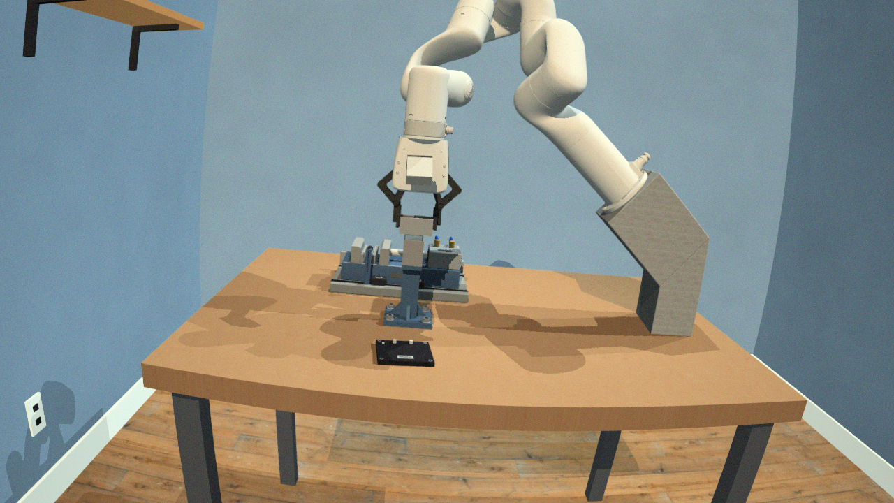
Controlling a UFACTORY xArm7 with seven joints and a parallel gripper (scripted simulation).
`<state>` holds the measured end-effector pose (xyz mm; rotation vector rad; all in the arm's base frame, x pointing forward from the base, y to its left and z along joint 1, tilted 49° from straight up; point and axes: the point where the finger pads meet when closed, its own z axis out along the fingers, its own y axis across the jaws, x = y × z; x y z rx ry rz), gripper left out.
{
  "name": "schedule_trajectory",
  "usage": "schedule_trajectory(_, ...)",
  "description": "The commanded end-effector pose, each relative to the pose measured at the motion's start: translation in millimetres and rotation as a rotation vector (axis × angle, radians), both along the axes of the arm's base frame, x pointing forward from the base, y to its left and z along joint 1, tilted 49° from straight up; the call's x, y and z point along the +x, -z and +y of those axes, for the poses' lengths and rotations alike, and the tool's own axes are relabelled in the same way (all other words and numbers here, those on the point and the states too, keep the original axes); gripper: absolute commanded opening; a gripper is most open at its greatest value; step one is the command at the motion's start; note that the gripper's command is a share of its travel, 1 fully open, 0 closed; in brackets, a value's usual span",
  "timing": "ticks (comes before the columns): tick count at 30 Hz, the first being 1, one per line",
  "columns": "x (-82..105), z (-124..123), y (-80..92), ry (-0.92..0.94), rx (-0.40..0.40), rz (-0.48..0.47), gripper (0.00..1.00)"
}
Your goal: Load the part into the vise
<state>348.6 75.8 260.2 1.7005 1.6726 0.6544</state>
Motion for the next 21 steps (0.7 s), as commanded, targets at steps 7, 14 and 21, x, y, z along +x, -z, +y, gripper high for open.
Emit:
schedule_trajectory(7, -0.2, 0.5, -1.6, -0.001, 0.001, -0.002, 0.00)
schedule_trajectory(14, -2.8, 0.8, -3.9, -0.001, 0.001, -0.002, 0.00)
schedule_trajectory(21, -6.4, 1.3, -7.0, -0.001, 0.001, -0.002, 0.00)
